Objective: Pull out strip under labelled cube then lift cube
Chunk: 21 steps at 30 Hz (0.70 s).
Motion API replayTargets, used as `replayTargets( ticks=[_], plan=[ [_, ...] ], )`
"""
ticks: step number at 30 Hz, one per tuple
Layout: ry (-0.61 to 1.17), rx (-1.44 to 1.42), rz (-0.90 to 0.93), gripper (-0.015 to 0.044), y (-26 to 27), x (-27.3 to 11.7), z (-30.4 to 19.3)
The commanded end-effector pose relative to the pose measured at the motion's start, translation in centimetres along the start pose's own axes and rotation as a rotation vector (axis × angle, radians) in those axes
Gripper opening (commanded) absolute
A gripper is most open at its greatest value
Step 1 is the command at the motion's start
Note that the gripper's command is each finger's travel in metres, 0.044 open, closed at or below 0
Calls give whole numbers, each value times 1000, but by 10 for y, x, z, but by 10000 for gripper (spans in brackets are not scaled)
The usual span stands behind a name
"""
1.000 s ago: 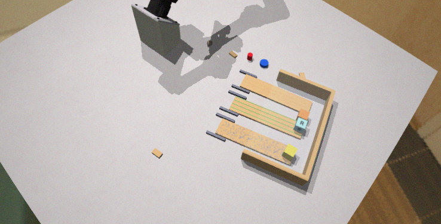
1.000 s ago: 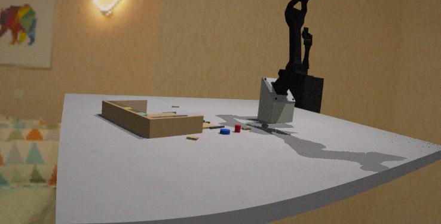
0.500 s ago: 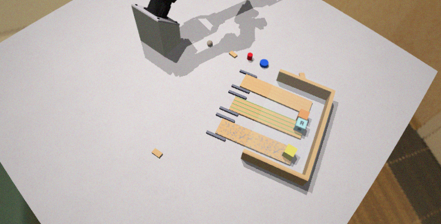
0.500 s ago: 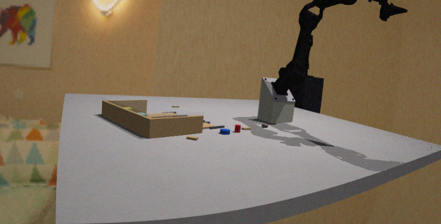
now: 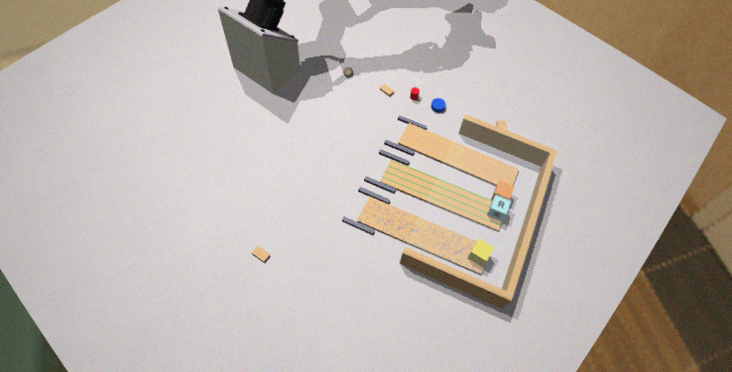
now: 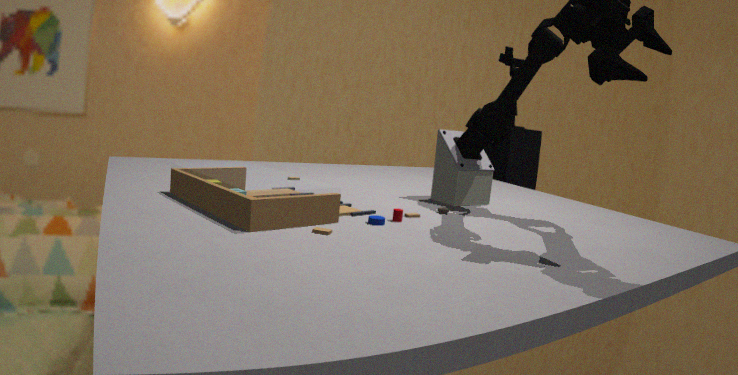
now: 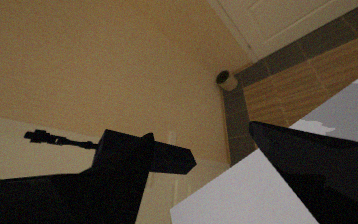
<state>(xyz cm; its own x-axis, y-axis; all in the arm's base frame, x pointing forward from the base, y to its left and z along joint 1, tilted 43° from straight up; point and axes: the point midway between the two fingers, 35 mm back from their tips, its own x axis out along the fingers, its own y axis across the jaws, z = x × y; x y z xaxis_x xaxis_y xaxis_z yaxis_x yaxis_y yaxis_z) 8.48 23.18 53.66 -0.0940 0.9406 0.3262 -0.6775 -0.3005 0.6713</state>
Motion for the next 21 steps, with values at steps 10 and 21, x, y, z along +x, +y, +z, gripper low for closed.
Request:
replayTargets(
  ticks=[10, 21],
  plan=[
    [-150, -78, -403, 400, -169, -50, 33],
    [-258, -79, -800, 400, -312, -186, 38]
  ],
)
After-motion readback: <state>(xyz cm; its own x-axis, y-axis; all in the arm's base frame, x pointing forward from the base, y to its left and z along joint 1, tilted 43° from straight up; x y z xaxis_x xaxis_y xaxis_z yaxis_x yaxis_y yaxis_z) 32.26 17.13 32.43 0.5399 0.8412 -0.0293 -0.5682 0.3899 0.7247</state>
